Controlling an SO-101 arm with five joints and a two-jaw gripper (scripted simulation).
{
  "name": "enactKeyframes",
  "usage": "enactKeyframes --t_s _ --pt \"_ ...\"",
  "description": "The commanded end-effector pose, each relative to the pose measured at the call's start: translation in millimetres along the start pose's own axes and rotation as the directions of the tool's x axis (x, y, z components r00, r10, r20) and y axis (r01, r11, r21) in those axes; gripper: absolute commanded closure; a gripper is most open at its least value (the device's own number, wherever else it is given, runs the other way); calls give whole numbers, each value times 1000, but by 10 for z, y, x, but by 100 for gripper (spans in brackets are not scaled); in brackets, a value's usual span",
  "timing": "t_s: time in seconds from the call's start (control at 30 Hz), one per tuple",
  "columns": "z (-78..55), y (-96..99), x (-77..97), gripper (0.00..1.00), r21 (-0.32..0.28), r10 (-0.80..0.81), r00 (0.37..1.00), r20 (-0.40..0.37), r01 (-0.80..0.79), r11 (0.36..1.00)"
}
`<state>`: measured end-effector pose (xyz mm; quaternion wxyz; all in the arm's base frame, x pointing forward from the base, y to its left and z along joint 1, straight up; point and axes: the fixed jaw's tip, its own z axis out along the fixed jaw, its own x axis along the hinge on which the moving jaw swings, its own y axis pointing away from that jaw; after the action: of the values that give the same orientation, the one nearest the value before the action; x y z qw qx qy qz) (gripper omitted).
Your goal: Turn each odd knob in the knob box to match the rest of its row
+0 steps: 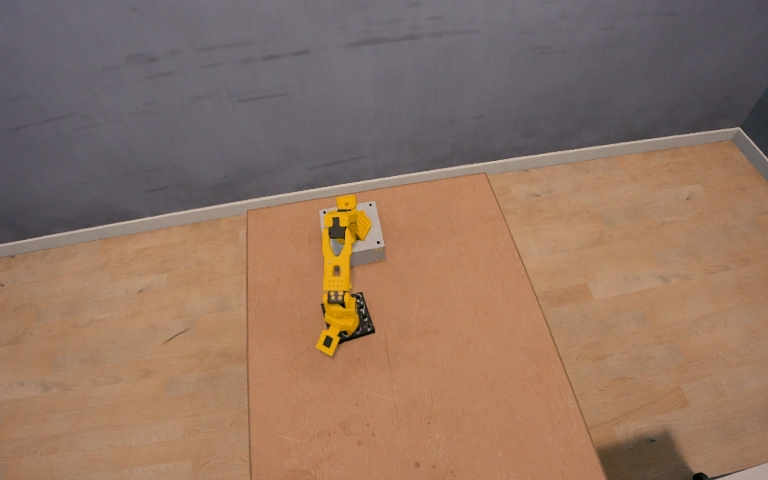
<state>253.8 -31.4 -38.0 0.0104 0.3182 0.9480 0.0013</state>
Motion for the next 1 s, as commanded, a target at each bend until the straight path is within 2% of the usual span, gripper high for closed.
enactKeyframes --t_s 0.0,0.97 --pt "38 -17 28 90 9 4 1000 -19 -4 1000" --pt "35 -40 27 91 9 4 1000 -19 -4 1000"
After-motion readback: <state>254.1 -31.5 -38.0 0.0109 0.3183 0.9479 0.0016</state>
